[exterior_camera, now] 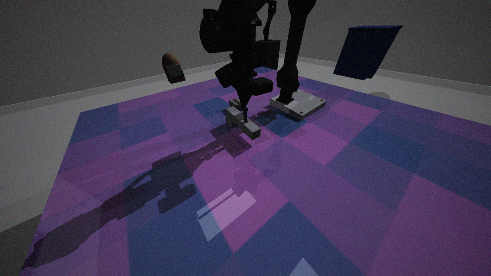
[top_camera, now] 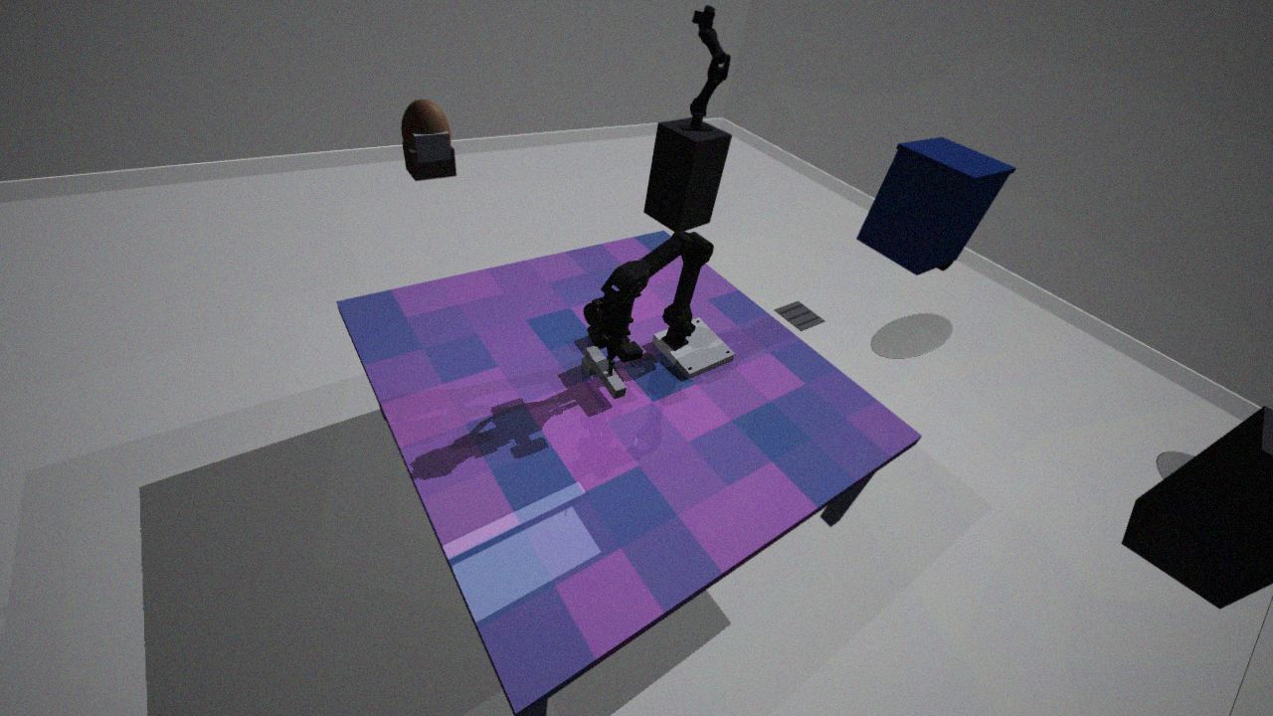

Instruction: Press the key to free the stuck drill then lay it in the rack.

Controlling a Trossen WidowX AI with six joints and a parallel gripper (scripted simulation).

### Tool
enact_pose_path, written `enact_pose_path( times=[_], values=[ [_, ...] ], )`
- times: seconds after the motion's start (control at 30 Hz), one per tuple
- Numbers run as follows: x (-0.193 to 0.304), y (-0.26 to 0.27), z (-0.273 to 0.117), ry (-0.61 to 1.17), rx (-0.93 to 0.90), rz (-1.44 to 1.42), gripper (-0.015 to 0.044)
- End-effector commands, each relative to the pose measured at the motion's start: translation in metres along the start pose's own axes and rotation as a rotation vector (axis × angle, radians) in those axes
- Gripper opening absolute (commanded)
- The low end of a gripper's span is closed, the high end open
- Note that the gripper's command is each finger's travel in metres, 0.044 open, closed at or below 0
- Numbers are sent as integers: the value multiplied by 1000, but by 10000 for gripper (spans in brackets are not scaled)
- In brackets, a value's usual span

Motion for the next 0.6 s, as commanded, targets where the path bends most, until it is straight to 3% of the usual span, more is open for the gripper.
enact_pose_path(
  times=[0.0, 0.57],
  values=[
    [5, 2, 13, 42, -5, 1, 0],
    [6, 2, 19, 42, -5, 1, 0]
  ],
)
Point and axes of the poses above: the point midway between the two fingers, 35 mm back from their tips, its own z axis out along the fingers, its own y axis across the jaws, x = y × z, the point moved 5 cm from there along -z, back along the fingers, and after that the axes turned 6 degrees about -z, right-handed, at the moved point
